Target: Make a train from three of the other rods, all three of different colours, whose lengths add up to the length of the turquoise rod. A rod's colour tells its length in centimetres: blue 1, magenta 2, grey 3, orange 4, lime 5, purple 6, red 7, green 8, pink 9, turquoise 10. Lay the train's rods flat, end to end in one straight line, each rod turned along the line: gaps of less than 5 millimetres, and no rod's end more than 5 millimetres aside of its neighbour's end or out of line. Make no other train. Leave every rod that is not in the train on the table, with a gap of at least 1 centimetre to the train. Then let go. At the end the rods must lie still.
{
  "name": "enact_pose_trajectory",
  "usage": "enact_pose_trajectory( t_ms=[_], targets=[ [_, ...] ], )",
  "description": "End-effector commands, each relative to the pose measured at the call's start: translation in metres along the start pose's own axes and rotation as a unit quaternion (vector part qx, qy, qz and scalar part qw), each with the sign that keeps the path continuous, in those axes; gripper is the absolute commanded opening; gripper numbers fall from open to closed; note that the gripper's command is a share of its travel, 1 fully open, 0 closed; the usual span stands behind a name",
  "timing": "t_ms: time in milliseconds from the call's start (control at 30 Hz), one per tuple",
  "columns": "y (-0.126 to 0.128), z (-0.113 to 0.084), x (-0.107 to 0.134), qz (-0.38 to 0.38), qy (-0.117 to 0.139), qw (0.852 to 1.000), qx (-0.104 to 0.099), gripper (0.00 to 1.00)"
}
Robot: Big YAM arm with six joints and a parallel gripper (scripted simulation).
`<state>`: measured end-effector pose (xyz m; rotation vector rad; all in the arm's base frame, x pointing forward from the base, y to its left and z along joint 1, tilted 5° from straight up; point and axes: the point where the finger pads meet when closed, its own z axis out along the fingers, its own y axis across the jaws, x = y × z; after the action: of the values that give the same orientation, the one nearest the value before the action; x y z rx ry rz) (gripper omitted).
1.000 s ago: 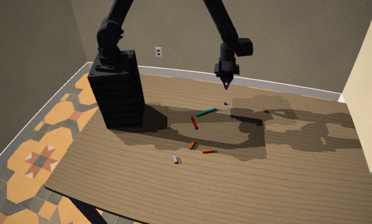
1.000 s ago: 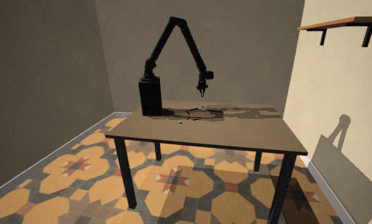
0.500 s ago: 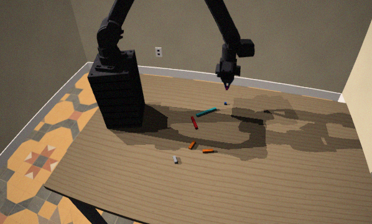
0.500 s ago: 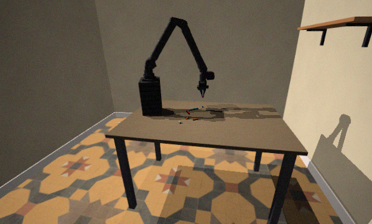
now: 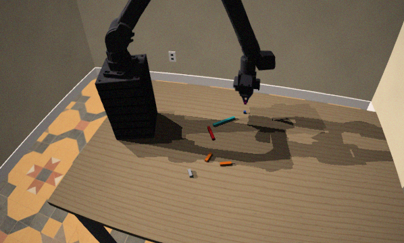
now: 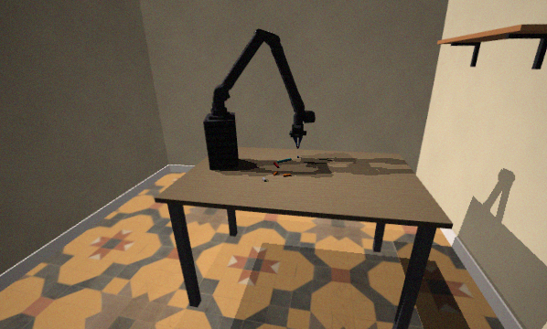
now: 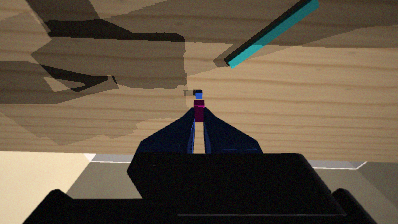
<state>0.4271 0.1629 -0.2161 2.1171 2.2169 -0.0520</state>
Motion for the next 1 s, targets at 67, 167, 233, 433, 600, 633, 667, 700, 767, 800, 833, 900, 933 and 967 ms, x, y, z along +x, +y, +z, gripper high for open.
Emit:
enact_pose_trajectory(
  t_ms=[67,167,233,433,600,633,667,700,767,800,833,900,933,967],
  targets=[
    [0.013,0.02,0.003,0.0,0.002,1.0,-0.012,0.04],
    [0.013,0.033,0.0,0.002,0.002,1.0,-0.011,0.04],
    [0.013,0.041,0.001,0.0,0.002,1.0,-0.011,0.04],
    [0.011,0.057,0.001,0.0,0.002,1.0,-0.01,0.04],
    [0.011,0.059,0.002,0.001,0.002,1.0,-0.01,0.04],
    [0.011,0.06,0.002,0.001,0.002,1.0,-0.01,0.04],
    [0.011,0.06,0.002,0.001,0.002,1.0,-0.01,0.04],
    [0.011,0.06,0.002,0.001,0.002,1.0,-0.01,0.04],
    [0.011,0.06,0.001,0.0,0.002,1.0,-0.01,0.04],
    [0.01,0.06,0.001,0.0,0.001,1.0,-0.009,0.04],
    [0.009,0.06,0.001,0.0,0.001,1.0,-0.008,0.04],
    [0.009,0.06,0.001,0.0,0.001,1.0,-0.008,0.04],
    [0.009,0.06,0.001,0.0,0.001,1.0,-0.008,0.04],
    [0.009,0.06,0.001,0.0,0.001,1.0,-0.008,0.04]
  ],
)
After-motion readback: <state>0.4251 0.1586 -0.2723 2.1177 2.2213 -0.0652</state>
